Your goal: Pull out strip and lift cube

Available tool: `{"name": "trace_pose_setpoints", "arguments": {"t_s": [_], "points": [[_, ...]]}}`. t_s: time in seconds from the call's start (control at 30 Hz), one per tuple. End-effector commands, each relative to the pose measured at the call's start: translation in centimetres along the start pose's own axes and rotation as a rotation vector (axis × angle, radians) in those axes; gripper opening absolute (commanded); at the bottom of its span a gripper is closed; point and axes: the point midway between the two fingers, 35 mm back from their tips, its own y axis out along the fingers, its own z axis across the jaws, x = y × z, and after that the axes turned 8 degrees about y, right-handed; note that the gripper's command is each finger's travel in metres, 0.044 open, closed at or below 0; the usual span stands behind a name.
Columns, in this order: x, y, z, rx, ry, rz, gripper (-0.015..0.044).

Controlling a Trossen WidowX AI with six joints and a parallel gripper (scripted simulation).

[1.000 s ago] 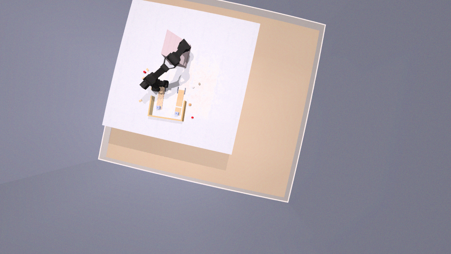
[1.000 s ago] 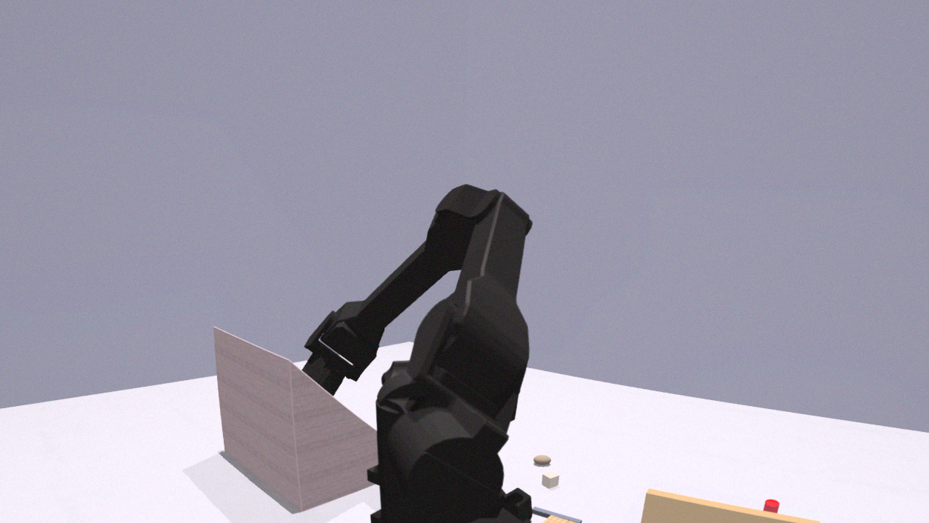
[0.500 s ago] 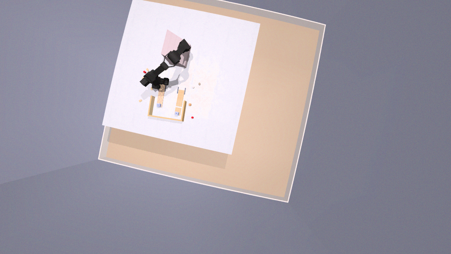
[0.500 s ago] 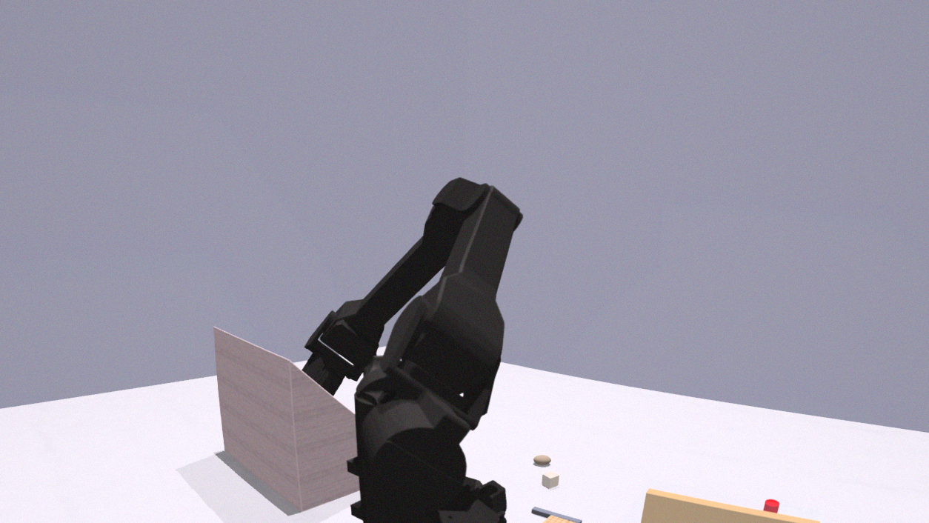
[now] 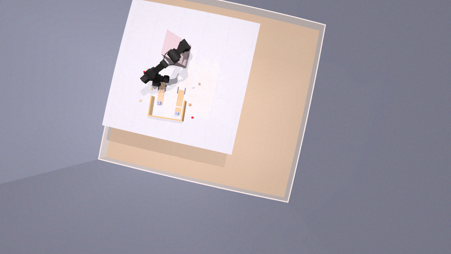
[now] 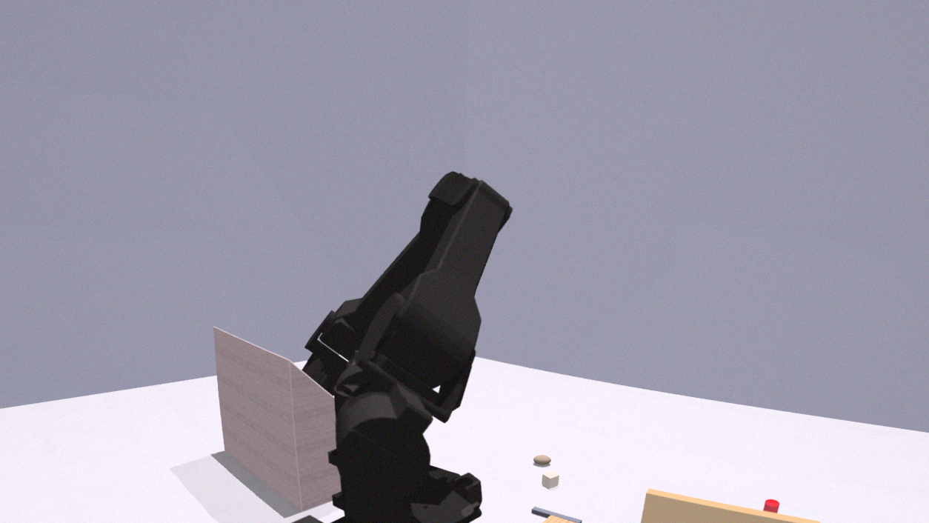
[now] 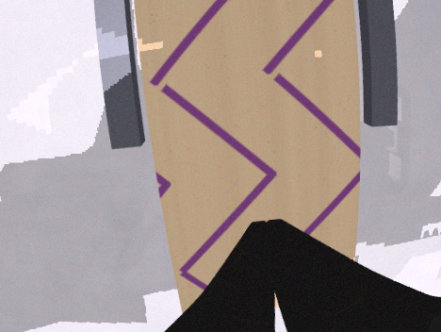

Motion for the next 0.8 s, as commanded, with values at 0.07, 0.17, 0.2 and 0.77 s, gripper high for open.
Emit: {"name": "trace_pose_setpoints", "arguments": {"t_s": [0.07, 0.17, 0.2, 0.77], "points": [[-1.6, 0.4, -0.1, -0.001, 0.006, 0.022, 0.0000], [-2.0, 0.4, -0.2, -0.001, 0.006, 0.022, 0.0000], [-2.2, 0.4, -0.2, -0.001, 0.006, 0.022, 0.0000], [-4.8, 0.3, -0.6, -0.001, 0.007, 0.023, 0.0000]]}}
